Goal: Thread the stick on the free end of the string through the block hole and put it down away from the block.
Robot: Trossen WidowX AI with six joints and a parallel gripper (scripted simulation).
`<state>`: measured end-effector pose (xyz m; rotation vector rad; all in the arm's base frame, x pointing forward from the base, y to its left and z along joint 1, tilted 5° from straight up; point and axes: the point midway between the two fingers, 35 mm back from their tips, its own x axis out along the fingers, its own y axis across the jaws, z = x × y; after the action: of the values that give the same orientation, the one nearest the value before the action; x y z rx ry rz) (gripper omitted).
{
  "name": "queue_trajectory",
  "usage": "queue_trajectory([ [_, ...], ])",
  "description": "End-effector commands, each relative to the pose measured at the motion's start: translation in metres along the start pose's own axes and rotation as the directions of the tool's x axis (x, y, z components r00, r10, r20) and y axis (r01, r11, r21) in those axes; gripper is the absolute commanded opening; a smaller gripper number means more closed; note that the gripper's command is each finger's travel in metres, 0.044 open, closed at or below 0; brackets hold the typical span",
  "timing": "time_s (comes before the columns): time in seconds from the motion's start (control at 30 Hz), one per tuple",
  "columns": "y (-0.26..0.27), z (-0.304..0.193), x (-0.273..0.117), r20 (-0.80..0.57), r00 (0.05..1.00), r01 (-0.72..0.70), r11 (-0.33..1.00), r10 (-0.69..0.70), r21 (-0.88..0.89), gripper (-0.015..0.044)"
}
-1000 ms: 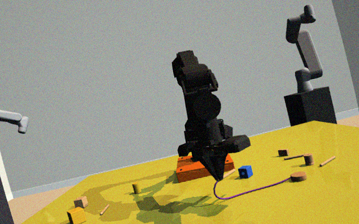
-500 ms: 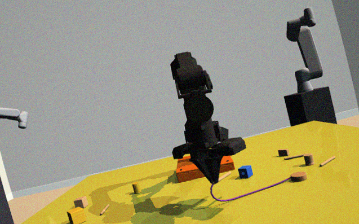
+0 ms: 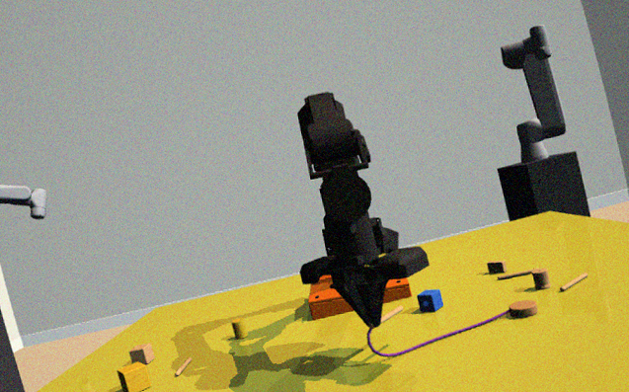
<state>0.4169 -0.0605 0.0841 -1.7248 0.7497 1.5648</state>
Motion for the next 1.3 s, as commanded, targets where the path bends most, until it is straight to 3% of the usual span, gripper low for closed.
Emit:
queue_trajectory([
  [0.0,0.004,0.003,0.002,-0.001,1.0,0.001,1.0,-0.001,-0.004,0.0],
  [1.27,0.036,0.02,0.034,0.004,1.0,-0.002,1.0,0.002,-0.004,0.0],
])
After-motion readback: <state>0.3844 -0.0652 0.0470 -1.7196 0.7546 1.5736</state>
